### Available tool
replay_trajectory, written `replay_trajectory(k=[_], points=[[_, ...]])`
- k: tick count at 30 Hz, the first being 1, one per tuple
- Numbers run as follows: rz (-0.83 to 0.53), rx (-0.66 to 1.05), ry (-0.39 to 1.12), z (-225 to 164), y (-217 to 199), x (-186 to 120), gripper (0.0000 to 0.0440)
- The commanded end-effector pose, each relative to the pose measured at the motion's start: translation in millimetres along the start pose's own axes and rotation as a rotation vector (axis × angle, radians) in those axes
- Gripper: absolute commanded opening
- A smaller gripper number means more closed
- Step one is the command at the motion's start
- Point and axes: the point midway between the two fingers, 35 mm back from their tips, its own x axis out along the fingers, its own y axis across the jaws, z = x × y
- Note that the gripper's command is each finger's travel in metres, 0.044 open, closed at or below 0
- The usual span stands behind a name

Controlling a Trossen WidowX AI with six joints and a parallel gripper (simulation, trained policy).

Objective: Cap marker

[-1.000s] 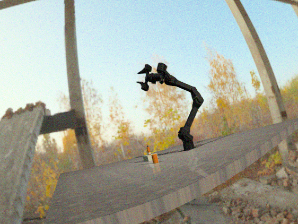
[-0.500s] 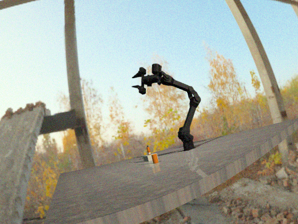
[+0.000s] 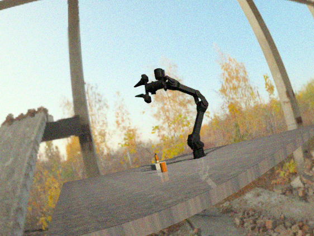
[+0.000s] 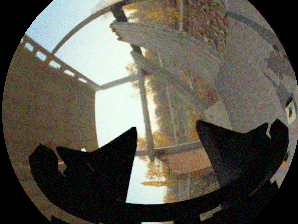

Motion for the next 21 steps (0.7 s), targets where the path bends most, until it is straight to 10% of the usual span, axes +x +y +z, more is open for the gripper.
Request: replay_trajectory(k=[1,21], points=[[-0.041,-0.003,0.01,-8.9,-11.1,5.7,0.0319],[-0.244,-0.009,0.092,-55.7,-64.7,16.8,0.0321]])
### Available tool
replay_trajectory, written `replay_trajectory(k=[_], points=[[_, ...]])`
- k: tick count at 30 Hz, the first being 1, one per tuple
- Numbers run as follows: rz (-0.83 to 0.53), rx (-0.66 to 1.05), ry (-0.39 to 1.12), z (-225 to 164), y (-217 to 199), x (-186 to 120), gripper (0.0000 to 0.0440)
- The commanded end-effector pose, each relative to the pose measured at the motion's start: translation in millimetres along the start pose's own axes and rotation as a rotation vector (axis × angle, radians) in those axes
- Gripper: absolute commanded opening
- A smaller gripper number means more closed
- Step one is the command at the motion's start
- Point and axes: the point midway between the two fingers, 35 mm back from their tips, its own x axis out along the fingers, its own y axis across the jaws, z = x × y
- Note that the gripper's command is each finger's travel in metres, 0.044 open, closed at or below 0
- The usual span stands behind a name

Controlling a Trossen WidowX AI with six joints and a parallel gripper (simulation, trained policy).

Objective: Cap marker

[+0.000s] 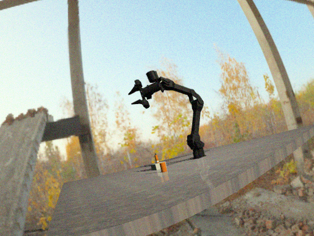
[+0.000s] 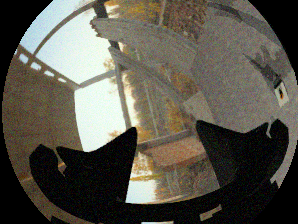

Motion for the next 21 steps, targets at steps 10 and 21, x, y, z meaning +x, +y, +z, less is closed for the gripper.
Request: replay_trajectory(k=[10,21], points=[[-0.134,-0.006,0.042,-29.6,-34.7,14.0,0.0322],[-0.246,-0.009,0.07,-53.1,-64.3,20.1,0.0323]])
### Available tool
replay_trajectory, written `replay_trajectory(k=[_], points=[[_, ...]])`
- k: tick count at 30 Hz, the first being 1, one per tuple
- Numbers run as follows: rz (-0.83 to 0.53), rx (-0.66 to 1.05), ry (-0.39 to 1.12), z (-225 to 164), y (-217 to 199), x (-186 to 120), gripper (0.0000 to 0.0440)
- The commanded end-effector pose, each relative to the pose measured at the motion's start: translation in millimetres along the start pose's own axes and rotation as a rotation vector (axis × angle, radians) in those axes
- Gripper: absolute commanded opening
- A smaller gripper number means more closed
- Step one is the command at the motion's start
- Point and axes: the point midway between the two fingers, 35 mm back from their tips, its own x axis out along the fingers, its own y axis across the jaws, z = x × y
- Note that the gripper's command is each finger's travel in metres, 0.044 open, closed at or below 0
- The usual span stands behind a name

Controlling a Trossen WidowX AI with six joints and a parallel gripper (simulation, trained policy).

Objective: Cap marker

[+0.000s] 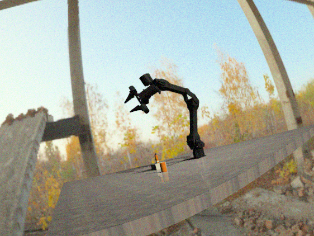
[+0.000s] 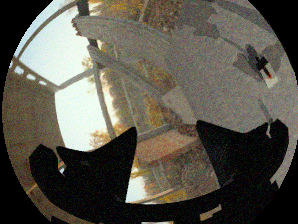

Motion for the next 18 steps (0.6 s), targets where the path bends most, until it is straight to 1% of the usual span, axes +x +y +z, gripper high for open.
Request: replay_trajectory(k=[1,18], points=[[-0.043,-0.003,0.007,-8.6,-10.9,6.8,0.0323],[-0.22,-0.001,0.033,-41.3,-56.6,20.9,0.0323]])
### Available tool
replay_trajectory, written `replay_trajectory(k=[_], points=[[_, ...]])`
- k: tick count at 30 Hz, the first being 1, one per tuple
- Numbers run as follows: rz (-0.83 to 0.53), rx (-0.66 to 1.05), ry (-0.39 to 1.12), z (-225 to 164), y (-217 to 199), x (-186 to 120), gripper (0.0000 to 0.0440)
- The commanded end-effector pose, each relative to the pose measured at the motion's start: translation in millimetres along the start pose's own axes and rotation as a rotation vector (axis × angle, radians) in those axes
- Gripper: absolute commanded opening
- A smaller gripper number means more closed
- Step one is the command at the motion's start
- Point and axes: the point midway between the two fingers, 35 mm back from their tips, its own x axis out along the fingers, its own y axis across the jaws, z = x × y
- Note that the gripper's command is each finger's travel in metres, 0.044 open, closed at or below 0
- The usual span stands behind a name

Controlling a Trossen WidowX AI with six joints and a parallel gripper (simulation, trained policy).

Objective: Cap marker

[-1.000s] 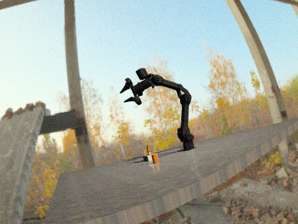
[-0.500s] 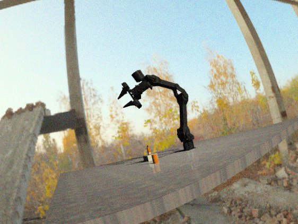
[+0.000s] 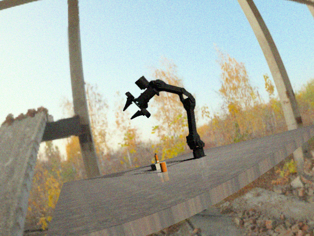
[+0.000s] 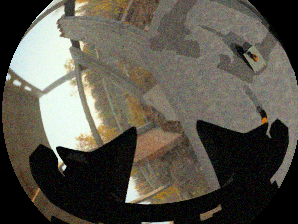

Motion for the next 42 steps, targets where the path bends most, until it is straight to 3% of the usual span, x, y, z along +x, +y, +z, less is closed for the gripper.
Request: replay_trajectory(k=[1,42], points=[[-0.045,-0.002,0.001,-7.4,-11.3,7.3,0.0323],[-0.501,0.021,-0.045,-60.0,-130.1,34.5,0.0325]])
